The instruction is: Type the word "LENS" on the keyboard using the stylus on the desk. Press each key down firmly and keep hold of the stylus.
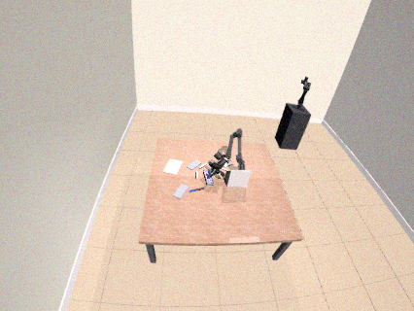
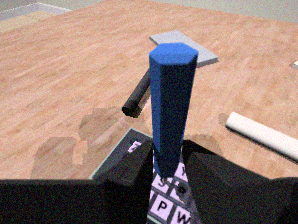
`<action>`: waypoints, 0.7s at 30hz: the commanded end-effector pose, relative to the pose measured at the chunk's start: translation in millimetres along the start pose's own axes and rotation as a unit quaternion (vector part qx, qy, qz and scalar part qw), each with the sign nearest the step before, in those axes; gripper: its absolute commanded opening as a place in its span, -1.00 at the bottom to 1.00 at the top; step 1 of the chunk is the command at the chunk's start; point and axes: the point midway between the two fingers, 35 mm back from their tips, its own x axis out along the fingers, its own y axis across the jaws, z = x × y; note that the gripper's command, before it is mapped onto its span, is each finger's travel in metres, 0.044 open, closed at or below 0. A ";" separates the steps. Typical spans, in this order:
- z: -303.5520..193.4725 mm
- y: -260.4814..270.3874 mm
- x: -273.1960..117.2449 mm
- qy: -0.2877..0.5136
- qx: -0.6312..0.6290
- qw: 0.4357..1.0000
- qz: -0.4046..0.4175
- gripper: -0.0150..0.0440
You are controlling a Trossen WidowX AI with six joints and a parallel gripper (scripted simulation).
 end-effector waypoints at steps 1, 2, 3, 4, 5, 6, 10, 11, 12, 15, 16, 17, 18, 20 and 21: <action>-1.5 2.1 1.6 -0.002 -0.002 1.000 0.004 -0.22; -1.8 2.1 1.8 -0.002 -0.002 1.000 0.004 -0.22; -2.2 2.1 2.0 -0.002 -0.002 1.000 0.004 -0.22; -2.5 2.1 2.2 -0.002 -0.002 1.000 0.004 -0.22; -2.9 2.1 2.4 -0.002 -0.002 1.000 0.004 -0.22; -3.2 2.1 2.6 -0.002 -0.002 1.000 0.004 -0.22; -3.7 2.1 2.9 -0.001 -0.003 1.000 0.004 -0.22; -3.2 2.1 2.6 -0.002 -0.002 1.000 0.004 -0.22; -2.9 2.1 2.4 -0.002 -0.002 1.000 0.004 -0.22; -2.9 2.1 2.4 -0.002 -0.002 1.000 0.004 -0.22; -2.9 2.1 2.4 -0.002 -0.002 1.000 0.004 -0.22; -2.9 2.1 2.4 -0.002 -0.002 1.000 0.004 -0.22; -2.5 2.1 2.2 -0.002 -0.002 1.000 0.004 -0.22; -0.4 1.9 1.3 -0.001 -0.002 1.000 0.004 -0.22; 1.2 1.7 0.6 -0.001 -0.002 1.000 0.004 -0.22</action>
